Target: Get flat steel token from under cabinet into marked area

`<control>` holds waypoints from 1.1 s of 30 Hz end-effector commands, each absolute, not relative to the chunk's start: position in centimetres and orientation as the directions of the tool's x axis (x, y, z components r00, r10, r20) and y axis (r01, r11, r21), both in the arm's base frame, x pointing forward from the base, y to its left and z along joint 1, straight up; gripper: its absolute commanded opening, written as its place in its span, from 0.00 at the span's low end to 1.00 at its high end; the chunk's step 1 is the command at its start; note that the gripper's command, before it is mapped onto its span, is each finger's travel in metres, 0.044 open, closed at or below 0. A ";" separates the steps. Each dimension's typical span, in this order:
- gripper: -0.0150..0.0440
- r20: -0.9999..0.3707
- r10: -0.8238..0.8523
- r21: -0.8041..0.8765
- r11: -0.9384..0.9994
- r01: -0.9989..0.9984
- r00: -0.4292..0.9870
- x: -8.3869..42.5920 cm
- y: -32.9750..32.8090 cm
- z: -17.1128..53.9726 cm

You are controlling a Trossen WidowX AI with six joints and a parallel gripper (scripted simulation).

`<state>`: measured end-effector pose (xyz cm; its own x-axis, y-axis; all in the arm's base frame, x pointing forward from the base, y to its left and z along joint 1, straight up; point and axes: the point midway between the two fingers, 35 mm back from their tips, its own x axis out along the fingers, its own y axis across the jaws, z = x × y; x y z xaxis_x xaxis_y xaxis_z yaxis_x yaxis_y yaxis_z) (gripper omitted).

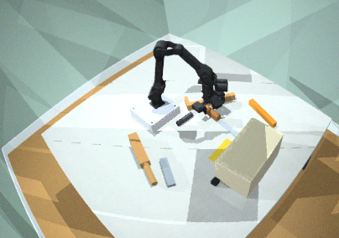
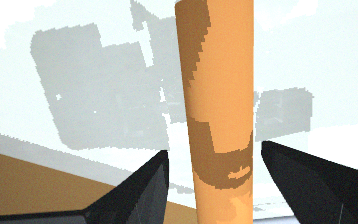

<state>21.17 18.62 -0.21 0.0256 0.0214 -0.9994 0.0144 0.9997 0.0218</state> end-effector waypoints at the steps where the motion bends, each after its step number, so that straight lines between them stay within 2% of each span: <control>1: 0.71 -1.000 0.020 0.020 1.000 0.013 0.022 20.9 18.5 -0.5; 2: 0.71 -1.000 0.020 0.020 1.000 0.013 0.022 20.9 18.5 -0.6; 6: 0.53 -0.999 0.023 0.023 1.000 0.013 0.027 21.1 18.6 -0.3; 15: 0.43 -0.999 0.023 0.023 1.000 0.013 0.027 21.1 18.6 -0.3; 19: 0.25 -0.999 0.023 0.023 1.000 0.013 0.027 21.1 18.6 -0.3; 33: 0.25 -0.999 0.022 0.022 1.000 0.017 0.023 19.8 18.7 -0.2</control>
<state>19.84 18.75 -0.19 0.0235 0.0211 -0.9995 0.0127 0.9997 0.0214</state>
